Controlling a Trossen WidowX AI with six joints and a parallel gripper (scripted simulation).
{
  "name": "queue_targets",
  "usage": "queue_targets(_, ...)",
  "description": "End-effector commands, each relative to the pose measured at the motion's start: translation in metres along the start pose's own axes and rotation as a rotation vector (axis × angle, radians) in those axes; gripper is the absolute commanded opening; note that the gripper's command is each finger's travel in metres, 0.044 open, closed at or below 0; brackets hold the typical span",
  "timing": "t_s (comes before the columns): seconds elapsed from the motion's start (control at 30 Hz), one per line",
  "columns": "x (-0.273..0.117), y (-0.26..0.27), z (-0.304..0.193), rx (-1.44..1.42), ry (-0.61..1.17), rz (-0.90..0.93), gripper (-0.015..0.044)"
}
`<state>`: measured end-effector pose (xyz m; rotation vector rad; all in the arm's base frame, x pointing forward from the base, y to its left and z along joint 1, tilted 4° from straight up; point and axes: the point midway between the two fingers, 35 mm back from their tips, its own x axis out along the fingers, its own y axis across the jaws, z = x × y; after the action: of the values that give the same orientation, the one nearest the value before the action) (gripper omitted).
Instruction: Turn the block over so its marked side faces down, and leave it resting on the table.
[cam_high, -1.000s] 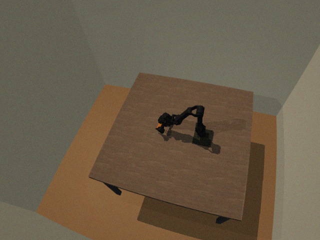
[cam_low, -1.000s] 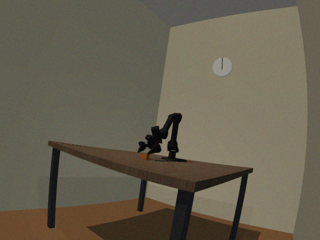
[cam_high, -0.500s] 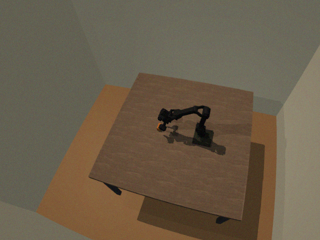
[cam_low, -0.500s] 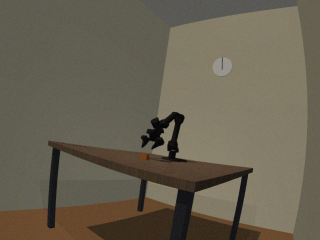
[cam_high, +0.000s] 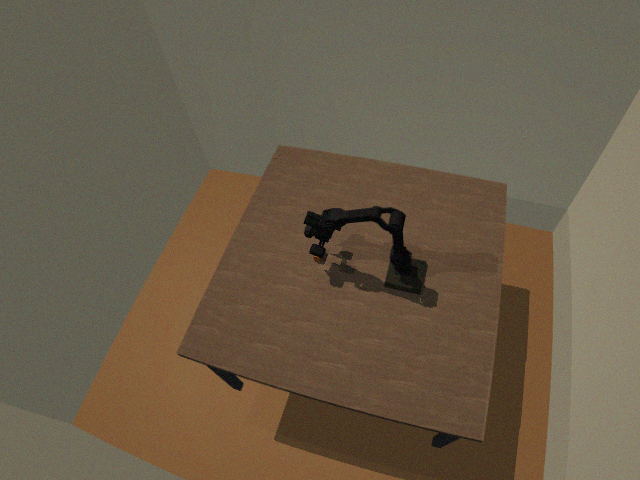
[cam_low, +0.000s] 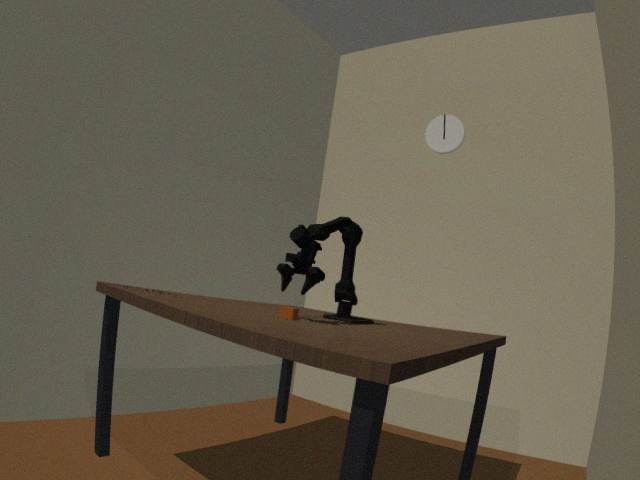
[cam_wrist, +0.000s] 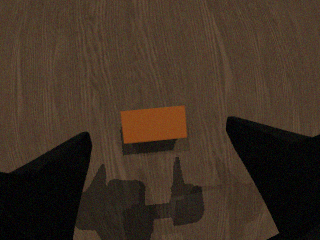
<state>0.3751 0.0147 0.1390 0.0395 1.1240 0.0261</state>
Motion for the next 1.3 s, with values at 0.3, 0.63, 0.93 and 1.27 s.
queue_targets(0.3,-0.011,0.001,0.018,-0.003,0.364,0.007,0.0440)
queue_targets(0.63,0.020,0.002,0.006,-0.003,0.364,0.008,0.0440)
queue_targets(0.93,0.035,0.002,0.001,-0.003,0.364,0.008,0.0440)
queue_targets(1.27,0.044,0.002,-0.003,-0.003,0.364,0.008,0.0440)
